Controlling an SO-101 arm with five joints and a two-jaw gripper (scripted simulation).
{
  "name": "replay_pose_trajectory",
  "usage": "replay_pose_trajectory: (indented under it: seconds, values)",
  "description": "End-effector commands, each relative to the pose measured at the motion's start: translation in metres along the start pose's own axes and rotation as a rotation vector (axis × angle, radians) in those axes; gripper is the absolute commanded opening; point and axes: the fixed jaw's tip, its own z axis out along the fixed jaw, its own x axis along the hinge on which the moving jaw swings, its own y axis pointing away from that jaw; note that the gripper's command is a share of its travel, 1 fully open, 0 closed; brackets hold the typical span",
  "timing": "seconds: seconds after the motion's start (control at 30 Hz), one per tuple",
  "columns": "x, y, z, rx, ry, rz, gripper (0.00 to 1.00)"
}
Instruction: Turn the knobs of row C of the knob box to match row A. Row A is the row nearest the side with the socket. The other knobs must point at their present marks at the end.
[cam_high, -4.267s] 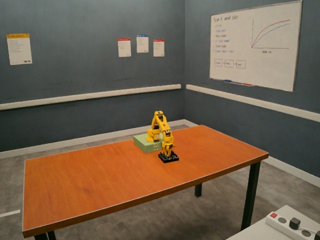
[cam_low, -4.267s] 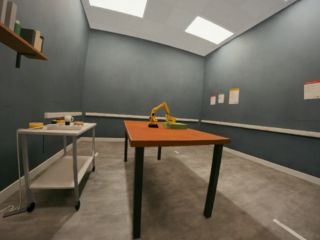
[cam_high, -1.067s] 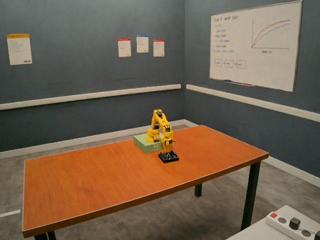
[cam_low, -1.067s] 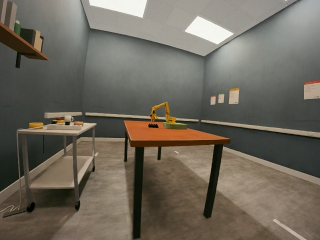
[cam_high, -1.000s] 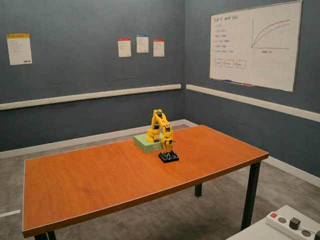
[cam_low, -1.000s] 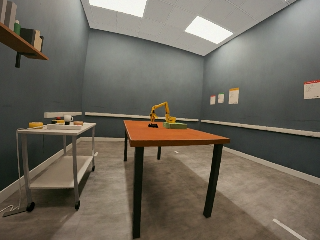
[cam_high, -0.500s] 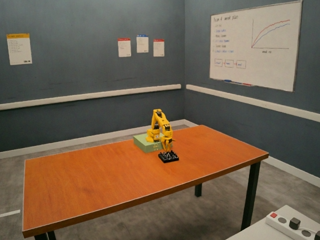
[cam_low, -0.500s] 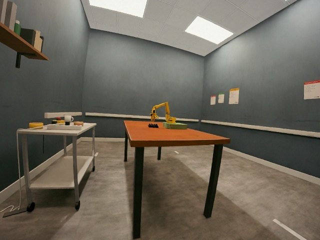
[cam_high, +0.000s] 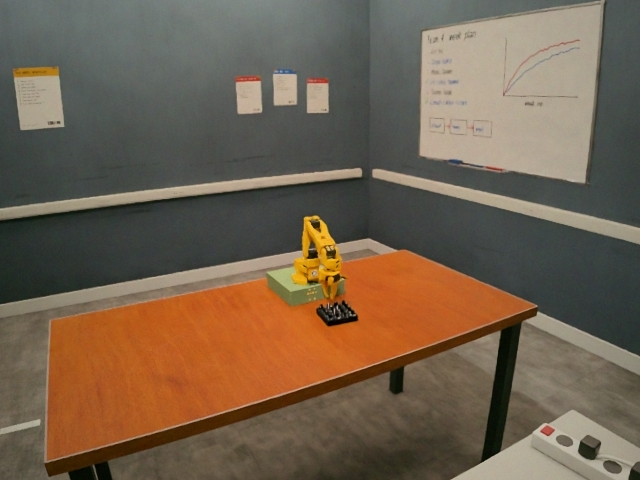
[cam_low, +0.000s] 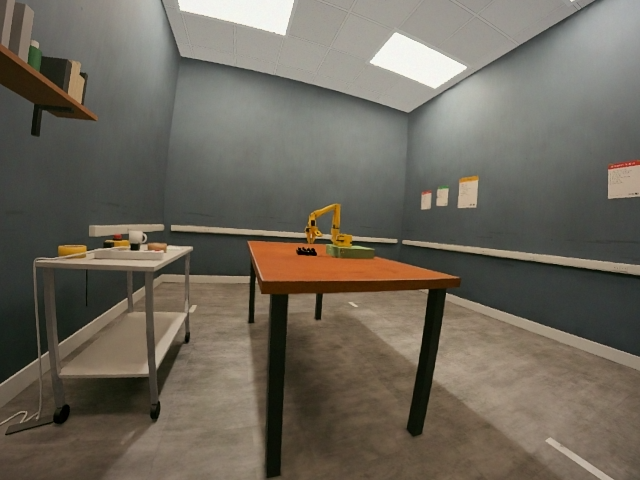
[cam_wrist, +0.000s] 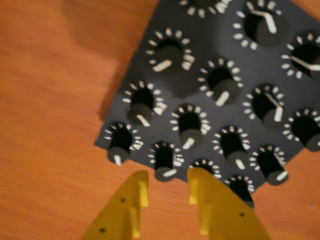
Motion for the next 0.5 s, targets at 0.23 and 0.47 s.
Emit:
replay_pose_trajectory:
  seconds: [0.23,0.47]
  values:
    - [-0.0017,0.0062,-0.0009,0.016,0.006,-0.002,0.08]
    - [-0.0017,0.0062,-0.0009,0.016,0.006,0.002,0.08]
